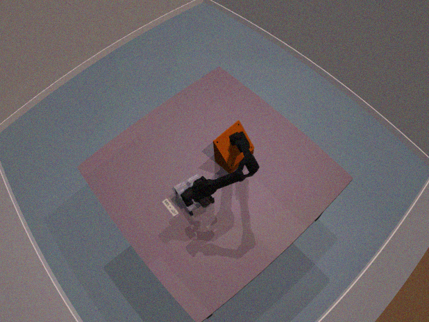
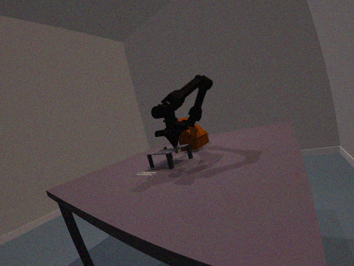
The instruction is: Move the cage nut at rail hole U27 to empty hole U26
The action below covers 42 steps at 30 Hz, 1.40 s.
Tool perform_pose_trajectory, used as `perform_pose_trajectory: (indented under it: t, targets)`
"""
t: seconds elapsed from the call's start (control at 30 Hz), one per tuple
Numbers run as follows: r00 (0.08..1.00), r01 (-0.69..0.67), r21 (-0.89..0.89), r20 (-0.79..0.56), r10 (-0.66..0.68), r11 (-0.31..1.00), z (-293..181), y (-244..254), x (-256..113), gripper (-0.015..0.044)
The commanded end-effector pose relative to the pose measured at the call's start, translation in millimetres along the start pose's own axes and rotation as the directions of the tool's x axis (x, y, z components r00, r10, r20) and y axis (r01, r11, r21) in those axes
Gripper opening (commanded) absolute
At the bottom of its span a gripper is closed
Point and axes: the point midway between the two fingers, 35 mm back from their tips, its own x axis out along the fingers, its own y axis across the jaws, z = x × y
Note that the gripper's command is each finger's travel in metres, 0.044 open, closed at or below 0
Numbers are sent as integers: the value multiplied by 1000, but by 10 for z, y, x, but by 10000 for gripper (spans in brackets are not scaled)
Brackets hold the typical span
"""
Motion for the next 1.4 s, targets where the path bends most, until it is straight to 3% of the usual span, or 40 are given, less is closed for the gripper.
perform_pose_trajectory:
  t: [0.0, 1.37]
  targets:
    - [1000, -6, -3, 4, 6, 1000, 8, -7, -3, 24]
    - [999, -44, -5, 3, 44, 999, 13, -39, -6, 24]
